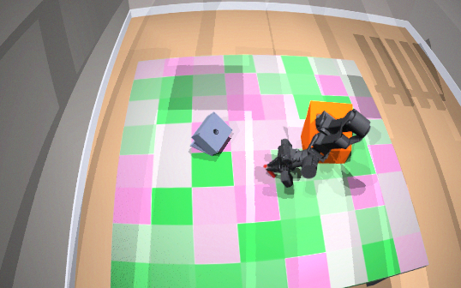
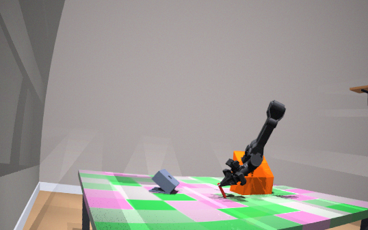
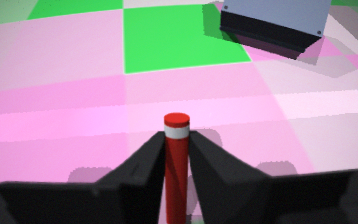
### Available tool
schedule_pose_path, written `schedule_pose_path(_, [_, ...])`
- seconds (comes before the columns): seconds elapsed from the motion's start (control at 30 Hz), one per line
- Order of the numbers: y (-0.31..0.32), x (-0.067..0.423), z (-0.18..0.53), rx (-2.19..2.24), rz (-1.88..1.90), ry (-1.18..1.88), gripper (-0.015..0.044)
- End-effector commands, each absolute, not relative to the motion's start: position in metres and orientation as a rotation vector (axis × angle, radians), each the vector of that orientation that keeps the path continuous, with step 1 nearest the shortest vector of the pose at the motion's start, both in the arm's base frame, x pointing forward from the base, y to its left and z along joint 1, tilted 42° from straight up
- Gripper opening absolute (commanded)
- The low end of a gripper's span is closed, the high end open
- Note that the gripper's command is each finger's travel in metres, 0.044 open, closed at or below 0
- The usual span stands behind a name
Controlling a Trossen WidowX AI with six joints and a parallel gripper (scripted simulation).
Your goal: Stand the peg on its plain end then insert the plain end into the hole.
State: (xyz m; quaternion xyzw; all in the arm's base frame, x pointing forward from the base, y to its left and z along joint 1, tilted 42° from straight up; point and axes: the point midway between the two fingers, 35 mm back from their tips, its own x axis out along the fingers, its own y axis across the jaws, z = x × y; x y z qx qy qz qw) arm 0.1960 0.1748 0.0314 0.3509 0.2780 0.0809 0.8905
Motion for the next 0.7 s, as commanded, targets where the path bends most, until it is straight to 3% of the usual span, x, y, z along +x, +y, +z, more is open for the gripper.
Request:
schedule_pose_path(0.0, [0.174,0.193,0.031,0.731,0.151,0.544,0.0049])
schedule_pose_path(0.67, [0.174,0.180,0.031,0.735,0.085,0.379,0.0049])
